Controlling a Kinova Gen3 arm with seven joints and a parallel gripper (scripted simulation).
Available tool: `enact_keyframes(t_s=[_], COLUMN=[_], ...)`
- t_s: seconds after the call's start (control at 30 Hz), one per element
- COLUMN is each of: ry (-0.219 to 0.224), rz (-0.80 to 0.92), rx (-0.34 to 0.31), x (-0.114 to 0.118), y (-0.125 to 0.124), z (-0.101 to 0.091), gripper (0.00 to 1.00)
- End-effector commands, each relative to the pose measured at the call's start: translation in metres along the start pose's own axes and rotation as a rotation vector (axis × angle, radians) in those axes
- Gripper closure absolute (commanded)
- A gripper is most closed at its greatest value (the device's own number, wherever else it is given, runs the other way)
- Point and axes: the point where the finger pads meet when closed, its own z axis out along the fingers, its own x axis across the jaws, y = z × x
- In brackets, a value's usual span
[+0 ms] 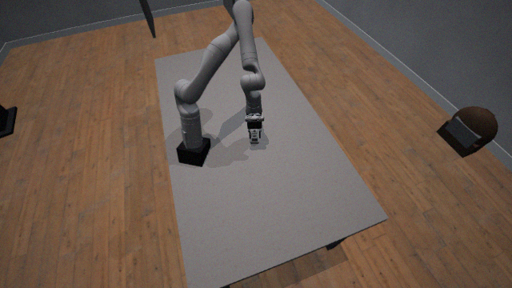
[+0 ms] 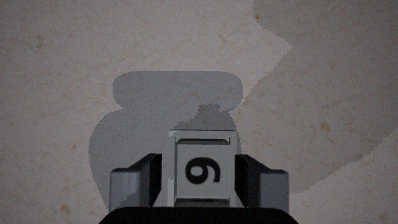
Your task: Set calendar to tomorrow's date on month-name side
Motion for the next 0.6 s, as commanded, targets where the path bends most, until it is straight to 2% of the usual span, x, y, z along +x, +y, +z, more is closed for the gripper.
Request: enact_keyframes(t_s=[0.0,0.57], ry=[0.007,0.007], rz=[0.005,0.005], rx=[0.006,0.006], x=[0.0025,0.0025], y=[-0.003,-0.003], z=[0.0046,0.0095], gripper=[0.1,0.1])
